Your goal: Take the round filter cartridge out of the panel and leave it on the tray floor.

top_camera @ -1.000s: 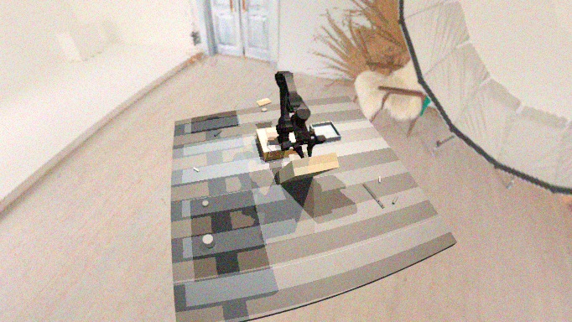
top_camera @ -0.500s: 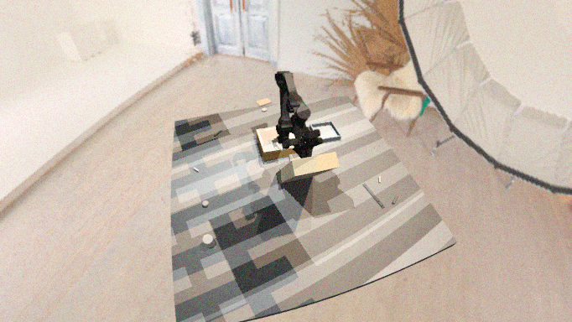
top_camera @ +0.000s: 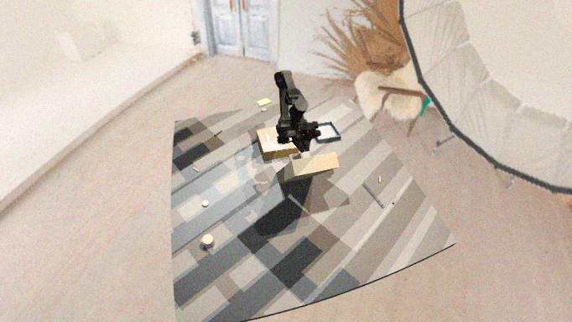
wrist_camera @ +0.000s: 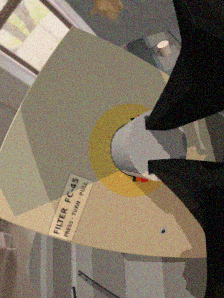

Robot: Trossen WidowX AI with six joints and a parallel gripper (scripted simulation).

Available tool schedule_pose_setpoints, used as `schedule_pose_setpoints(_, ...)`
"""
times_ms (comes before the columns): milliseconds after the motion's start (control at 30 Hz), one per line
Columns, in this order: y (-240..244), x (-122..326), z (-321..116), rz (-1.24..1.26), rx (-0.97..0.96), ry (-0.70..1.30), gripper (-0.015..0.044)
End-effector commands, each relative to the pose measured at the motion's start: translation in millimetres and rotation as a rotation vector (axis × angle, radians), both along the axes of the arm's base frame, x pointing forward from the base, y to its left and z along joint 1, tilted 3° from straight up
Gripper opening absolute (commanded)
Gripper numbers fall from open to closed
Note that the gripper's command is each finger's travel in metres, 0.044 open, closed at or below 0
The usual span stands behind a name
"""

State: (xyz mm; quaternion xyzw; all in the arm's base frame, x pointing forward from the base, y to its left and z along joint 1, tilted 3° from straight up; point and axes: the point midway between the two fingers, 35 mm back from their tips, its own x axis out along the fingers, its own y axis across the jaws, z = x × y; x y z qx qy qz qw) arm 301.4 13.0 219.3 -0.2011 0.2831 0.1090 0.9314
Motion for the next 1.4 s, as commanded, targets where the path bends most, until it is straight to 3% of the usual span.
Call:
schedule_pose_setpoints(0,-2.7,-14.9,11.0,-0.011,0.008,-0.001,0.0000)
schedule_pose_setpoints(500,-3.8,-32.1,17.2,-0.017,0.016,0.002,0.0000)
schedule_pose_setpoints(1267,-3.6,-67.4,-50.3,-0.017,0.016,0.005,0.0000)
schedule_pose_setpoints(1367,-4.2,-65.5,-46.8,-0.019,0.011,0.014,0.0079)
